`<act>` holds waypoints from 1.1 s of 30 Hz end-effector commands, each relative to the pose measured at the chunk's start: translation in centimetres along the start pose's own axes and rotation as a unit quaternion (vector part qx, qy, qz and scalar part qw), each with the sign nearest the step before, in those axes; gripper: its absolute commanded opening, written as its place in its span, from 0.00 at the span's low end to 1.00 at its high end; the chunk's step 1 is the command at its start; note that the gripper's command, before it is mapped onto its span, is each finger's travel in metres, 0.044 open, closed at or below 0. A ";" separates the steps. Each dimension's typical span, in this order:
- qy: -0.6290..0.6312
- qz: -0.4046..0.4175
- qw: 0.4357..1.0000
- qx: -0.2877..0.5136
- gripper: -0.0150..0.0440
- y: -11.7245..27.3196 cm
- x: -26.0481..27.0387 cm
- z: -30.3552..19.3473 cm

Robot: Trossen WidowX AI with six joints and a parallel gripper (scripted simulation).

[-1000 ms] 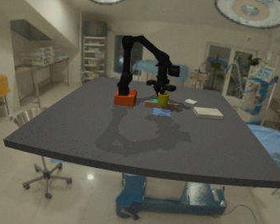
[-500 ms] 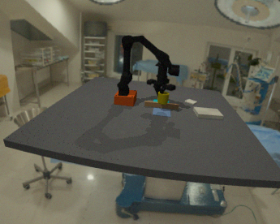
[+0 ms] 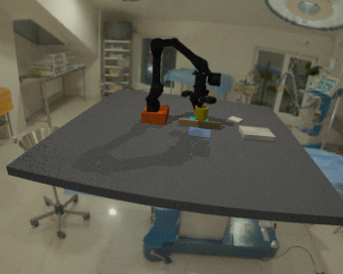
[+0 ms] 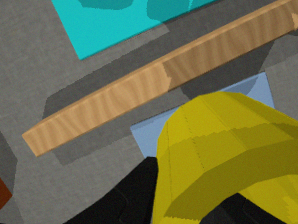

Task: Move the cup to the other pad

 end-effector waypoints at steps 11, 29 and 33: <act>0.000 0.000 1.000 -0.003 0.25 0.1 1.9 1.9; 0.000 0.001 1.000 -0.004 0.25 0.2 4.4 4.3; 0.000 0.002 1.000 -0.005 0.25 0.3 4.9 4.8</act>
Point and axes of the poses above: the point midway between the two fingers, 35 mm back from their tips, its own y axis back along the fingers, its own x axis across the jaws, z = x × y, the point moved 10 cm from there along y, back along the fingers, and after that the axes turned 13 degrees about -y, right-handed, at the moved point
